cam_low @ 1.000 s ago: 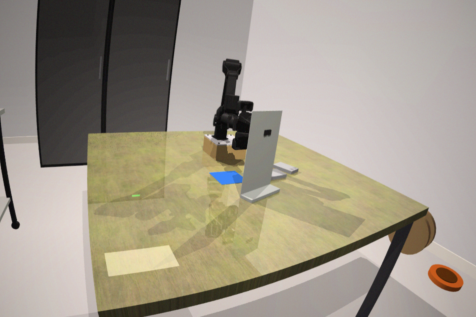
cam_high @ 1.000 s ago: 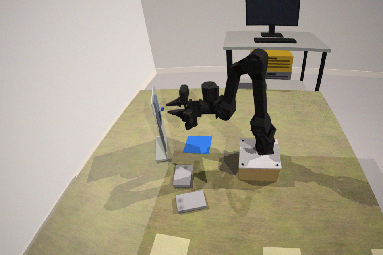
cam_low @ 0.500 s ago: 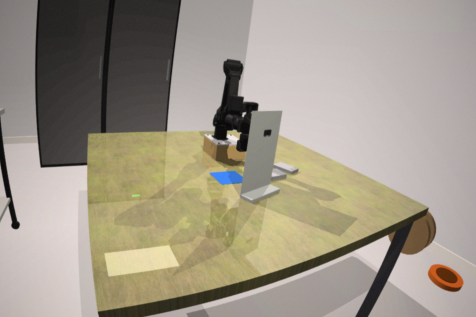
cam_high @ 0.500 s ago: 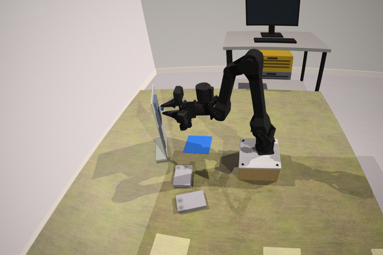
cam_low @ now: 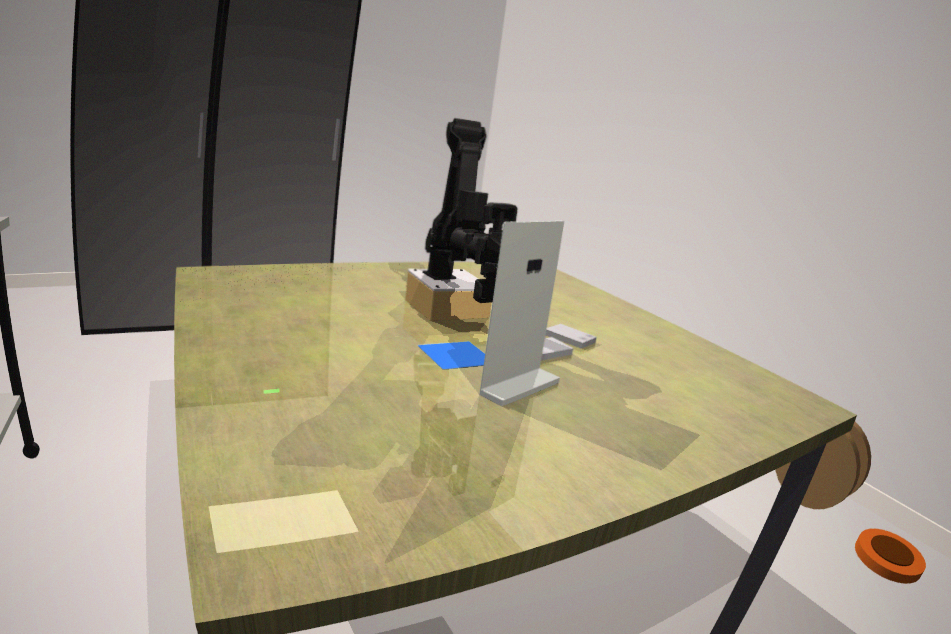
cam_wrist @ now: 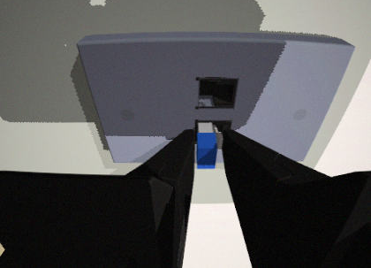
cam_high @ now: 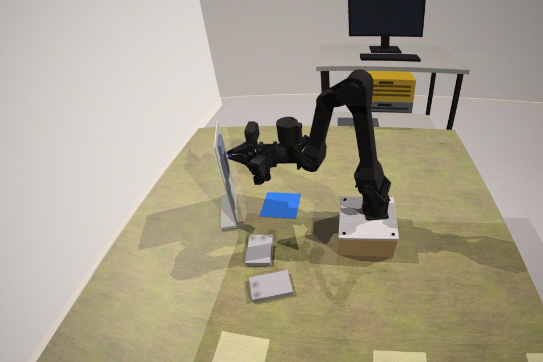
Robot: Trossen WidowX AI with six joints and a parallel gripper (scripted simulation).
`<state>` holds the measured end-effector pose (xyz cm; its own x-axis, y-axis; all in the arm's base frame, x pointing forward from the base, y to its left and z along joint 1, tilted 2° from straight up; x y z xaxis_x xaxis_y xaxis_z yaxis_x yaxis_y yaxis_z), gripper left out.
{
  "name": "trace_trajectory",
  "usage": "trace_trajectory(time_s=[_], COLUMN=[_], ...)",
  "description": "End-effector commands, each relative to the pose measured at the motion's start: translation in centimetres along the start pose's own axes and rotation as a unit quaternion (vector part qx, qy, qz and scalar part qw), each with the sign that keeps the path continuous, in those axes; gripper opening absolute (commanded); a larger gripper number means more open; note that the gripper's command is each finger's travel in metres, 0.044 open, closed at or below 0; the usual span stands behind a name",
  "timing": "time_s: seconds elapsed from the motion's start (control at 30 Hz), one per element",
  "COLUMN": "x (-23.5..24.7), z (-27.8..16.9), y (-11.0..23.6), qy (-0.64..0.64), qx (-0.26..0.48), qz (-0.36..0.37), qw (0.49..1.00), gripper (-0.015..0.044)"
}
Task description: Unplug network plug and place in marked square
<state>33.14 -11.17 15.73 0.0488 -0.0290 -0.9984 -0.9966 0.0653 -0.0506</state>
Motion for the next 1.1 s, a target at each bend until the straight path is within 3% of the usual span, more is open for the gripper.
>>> trace_trajectory(time_s=[0.0,0.23,1.07], x=[0.0,0.0,0.0], z=[-0.1,-0.1,-0.3], y=[-0.1,-0.1,1.3], qy=[0.002,0.002,0.002], qx=[0.003,0.003,0.003], qz=[0.0,0.0,0.0], qw=[1.0,1.0,1.0], gripper=[0.0043,0.0,0.0])
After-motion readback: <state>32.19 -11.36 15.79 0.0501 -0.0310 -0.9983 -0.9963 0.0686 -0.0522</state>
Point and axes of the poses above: the point midway between the two fingers, 35 mm back from their tips, its own y axis back along the fingers, its own x axis across the jaws, z = x × y, the point moved 5 cm from there along y, back along the fingers, and after that the axes turned 2 degrees about y, right-handed, at the moved point
